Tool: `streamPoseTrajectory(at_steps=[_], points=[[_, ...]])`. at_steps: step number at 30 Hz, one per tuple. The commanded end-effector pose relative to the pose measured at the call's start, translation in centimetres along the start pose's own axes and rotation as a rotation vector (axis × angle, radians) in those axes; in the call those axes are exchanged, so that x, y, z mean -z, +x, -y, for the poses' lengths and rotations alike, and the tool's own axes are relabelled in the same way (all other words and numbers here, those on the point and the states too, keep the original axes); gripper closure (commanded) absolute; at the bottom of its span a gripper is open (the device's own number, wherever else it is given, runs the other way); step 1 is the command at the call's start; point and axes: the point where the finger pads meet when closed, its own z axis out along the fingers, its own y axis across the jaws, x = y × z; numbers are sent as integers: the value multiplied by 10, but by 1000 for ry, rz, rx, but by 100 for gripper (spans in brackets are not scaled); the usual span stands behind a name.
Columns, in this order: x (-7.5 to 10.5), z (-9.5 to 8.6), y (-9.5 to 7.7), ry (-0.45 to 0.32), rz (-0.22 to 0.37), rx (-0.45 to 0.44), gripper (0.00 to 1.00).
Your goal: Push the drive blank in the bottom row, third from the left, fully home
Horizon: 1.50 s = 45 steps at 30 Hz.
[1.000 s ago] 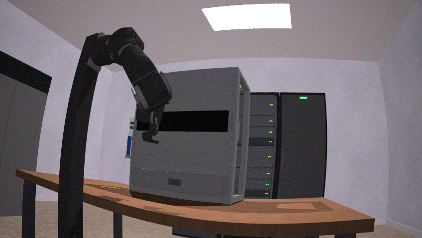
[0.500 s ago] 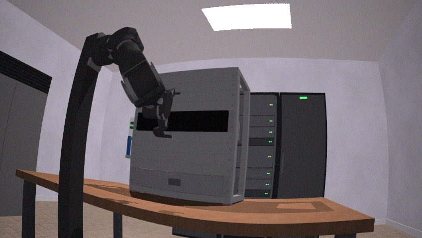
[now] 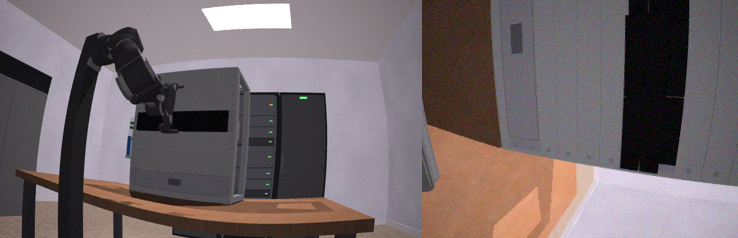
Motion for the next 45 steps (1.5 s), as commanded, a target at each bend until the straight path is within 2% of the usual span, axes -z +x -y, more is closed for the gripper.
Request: streamPoseTrajectory(at_steps=[1, 45], points=[[1, -5, -1, -21, 6, 5, 0], [2, -7, -4, -29, 16, 10, 0]])
